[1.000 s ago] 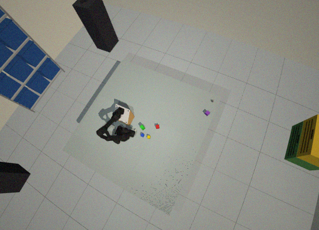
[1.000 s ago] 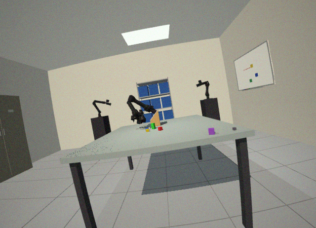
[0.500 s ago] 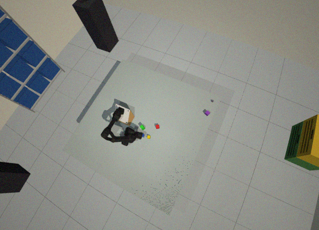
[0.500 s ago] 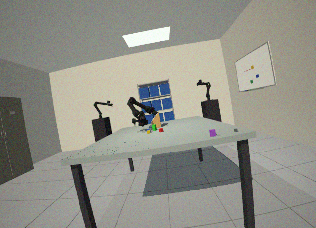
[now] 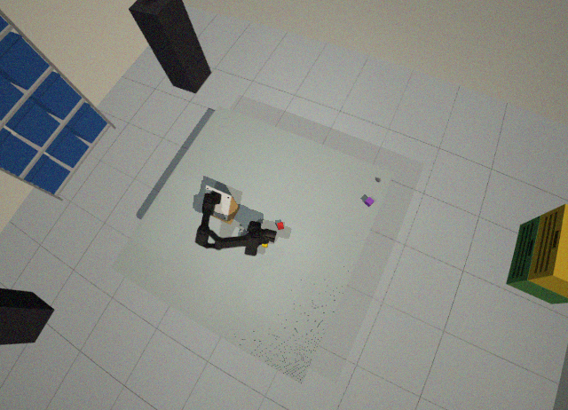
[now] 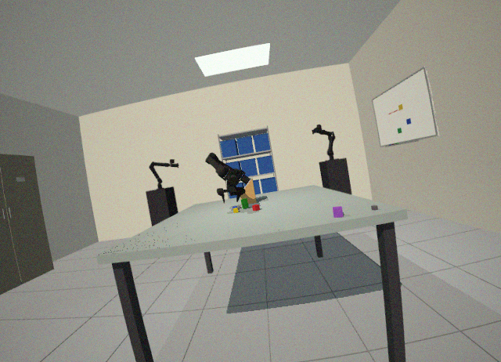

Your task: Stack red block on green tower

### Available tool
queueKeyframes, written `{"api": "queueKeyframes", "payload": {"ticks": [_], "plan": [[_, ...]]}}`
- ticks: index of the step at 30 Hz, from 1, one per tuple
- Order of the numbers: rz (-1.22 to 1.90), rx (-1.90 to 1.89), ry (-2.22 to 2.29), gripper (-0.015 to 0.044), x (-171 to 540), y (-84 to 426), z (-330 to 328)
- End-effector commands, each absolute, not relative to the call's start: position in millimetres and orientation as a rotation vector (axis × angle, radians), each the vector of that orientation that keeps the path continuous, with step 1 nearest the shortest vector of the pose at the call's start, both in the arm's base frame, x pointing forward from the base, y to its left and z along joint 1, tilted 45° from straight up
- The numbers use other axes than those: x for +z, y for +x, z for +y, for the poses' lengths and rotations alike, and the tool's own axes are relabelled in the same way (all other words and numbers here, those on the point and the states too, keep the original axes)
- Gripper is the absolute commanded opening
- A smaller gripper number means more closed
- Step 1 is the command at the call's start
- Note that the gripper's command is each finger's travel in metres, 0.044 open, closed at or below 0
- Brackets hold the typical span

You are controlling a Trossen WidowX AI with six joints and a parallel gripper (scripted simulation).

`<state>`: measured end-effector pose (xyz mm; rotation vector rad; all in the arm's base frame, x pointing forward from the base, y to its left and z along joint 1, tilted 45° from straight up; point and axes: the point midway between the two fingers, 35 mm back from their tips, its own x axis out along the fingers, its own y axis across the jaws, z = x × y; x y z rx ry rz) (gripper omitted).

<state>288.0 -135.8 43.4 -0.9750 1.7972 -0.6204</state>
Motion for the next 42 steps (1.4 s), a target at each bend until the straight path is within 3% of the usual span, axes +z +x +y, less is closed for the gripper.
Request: {"api": "queueKeyframes", "payload": {"ticks": [1, 13, 42], "plan": [[1.767, -0.534, -0.988, 0.0440, 29.7, 310.0, -114.5], [1.638, -0.144, -1.099, 0.0440, -42.7, 378.6, 6.7], [1.636, -0.140, -1.103, 0.0440, -85.0, 382.0, -37.0]]}}
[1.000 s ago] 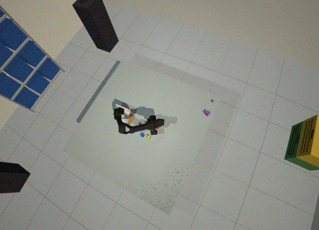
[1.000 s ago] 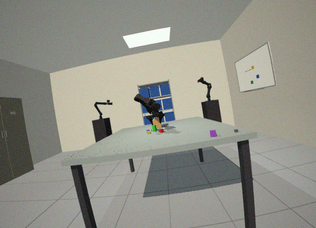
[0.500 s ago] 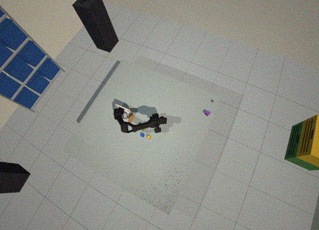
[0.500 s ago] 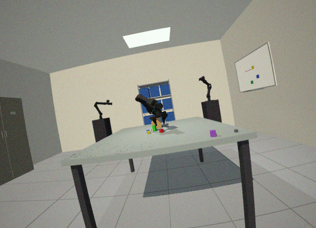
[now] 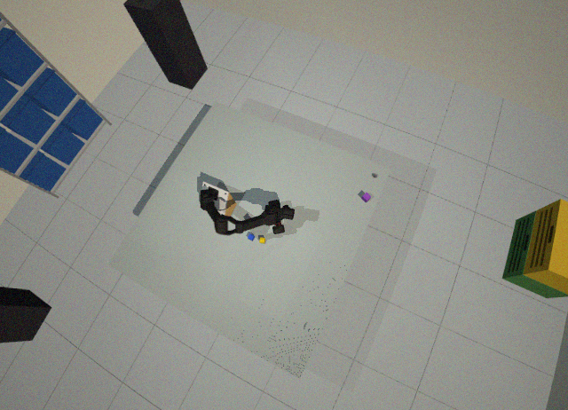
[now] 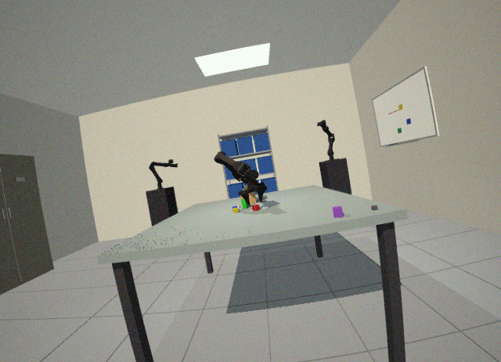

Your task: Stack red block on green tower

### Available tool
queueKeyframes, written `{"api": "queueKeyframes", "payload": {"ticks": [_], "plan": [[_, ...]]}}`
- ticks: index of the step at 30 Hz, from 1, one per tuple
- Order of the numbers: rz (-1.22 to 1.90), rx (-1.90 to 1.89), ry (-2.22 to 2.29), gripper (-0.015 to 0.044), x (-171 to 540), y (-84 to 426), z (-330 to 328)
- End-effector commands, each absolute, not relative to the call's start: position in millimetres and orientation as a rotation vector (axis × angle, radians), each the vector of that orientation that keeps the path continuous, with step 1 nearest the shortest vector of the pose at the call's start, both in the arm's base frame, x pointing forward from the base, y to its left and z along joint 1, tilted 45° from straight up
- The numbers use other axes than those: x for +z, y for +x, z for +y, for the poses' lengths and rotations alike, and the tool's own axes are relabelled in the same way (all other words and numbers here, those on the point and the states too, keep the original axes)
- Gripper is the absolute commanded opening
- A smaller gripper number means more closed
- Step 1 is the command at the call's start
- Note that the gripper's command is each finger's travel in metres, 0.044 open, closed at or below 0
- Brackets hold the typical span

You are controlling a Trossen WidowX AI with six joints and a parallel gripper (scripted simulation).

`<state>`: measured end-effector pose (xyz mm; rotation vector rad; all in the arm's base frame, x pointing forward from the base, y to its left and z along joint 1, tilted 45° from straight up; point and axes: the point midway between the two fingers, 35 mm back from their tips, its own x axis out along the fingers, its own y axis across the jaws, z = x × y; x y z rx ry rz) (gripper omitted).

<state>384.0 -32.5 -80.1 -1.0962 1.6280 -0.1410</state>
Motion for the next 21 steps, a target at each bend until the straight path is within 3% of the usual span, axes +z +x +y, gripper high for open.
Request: {"api": "queueKeyframes", "payload": {"ticks": [1, 21], "plan": [[1.636, -0.140, -1.103, 0.0440, -86.1, 382.1, -38.1], [1.637, -0.141, -1.104, 0.0440, -103.7, 382.2, -56.0]]}}
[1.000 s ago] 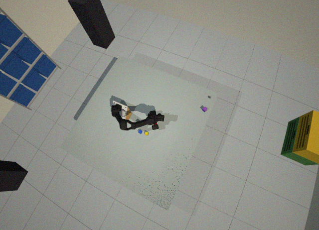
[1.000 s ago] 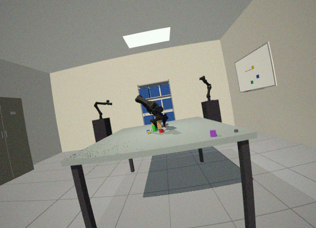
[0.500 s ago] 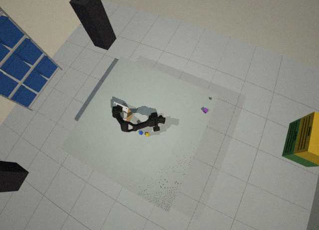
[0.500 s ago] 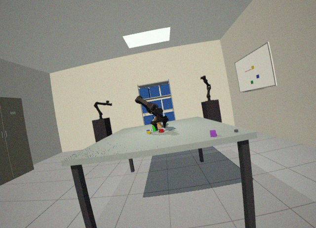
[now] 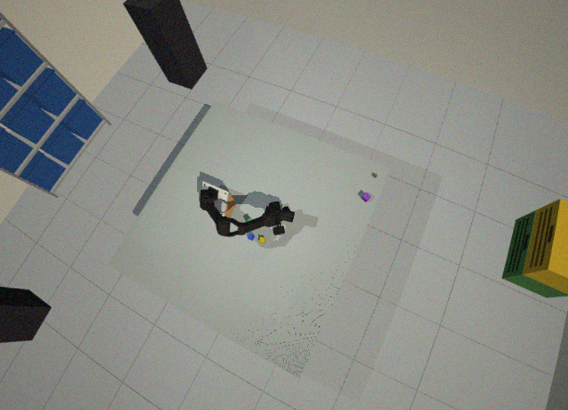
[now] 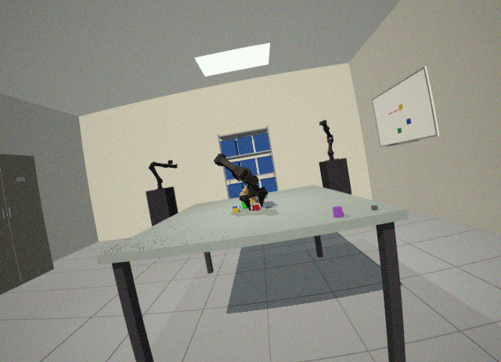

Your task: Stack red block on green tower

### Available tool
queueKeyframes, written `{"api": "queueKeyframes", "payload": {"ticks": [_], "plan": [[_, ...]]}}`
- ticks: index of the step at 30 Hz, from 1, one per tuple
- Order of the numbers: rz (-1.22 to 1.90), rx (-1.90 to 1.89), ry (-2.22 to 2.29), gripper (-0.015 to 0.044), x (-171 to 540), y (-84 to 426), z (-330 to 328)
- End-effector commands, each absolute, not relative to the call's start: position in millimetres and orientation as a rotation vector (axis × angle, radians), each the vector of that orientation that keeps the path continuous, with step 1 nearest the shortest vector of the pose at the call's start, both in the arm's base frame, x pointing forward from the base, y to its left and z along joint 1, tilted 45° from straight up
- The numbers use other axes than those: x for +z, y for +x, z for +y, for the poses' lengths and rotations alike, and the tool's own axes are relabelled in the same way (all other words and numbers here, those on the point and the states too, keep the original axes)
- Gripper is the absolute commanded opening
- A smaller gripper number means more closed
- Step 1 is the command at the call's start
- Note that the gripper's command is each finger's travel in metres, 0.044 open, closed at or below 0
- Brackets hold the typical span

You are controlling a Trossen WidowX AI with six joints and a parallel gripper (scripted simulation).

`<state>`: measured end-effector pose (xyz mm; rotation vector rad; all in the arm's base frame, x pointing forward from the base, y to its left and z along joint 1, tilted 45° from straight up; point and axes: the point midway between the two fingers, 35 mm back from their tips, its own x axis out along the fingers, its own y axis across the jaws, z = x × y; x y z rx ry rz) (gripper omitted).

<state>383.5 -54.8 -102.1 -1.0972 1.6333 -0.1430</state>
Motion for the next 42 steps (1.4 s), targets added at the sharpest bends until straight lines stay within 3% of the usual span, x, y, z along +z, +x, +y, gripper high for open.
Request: {"api": "queueKeyframes", "payload": {"ticks": [1, 10, 21, 29, 33, 42], "plan": [[1.637, -0.141, -1.104, 0.0440, -103.7, 382.2, -56.0], [1.637, -0.141, -1.104, 0.0440, -103.3, 382.2, -55.6], [1.637, -0.141, -1.104, 0.0151, -103.3, 382.2, -55.6], [1.637, -0.141, -1.104, 0.0098, -103.3, 382.2, -55.6], [1.637, -0.141, -1.103, 0.0000, -96.4, 382.2, -48.2], [1.636, -0.139, -1.102, 0.0000, -64.9, 380.7, -15.7]]}}
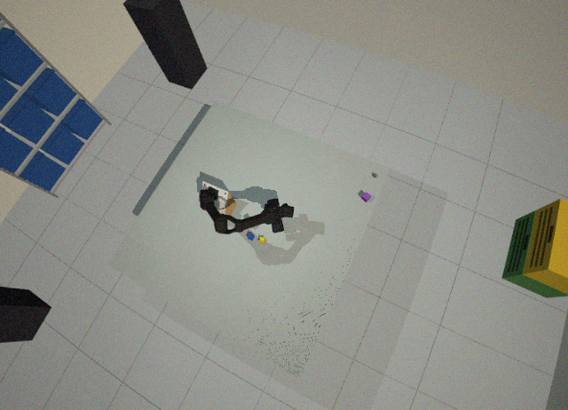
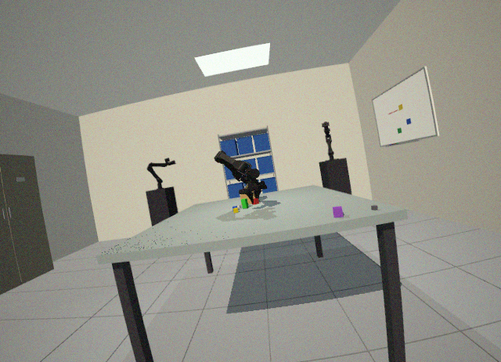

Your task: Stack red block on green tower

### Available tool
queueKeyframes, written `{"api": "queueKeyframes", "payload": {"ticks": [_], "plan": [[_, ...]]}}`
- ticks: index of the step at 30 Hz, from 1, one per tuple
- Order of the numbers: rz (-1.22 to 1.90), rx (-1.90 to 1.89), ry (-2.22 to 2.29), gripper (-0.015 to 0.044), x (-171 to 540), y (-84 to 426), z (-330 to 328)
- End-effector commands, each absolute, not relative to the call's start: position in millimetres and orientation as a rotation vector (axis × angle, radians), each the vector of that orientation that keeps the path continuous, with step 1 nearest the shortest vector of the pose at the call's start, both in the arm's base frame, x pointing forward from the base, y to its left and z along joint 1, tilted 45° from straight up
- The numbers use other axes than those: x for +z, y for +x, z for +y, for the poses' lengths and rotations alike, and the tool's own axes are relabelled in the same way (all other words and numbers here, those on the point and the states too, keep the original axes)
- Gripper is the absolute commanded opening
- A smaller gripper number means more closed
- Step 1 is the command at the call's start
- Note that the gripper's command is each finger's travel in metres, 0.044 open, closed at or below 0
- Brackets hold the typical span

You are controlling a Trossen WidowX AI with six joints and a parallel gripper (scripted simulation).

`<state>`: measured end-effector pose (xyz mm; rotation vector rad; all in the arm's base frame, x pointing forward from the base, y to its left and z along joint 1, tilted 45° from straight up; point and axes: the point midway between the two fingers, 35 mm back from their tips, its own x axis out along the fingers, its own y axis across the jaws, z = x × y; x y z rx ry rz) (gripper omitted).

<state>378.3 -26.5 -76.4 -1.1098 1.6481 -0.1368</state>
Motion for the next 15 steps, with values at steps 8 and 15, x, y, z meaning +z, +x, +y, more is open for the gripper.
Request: {"api": "queueKeyframes", "payload": {"ticks": [8, 15], "plan": [[1.636, -0.138, -1.100, 0.0000, -35.2, 379.3, 14.5], [1.636, -0.137, -1.100, 0.0000, -21.3, 378.4, 28.6]]}}
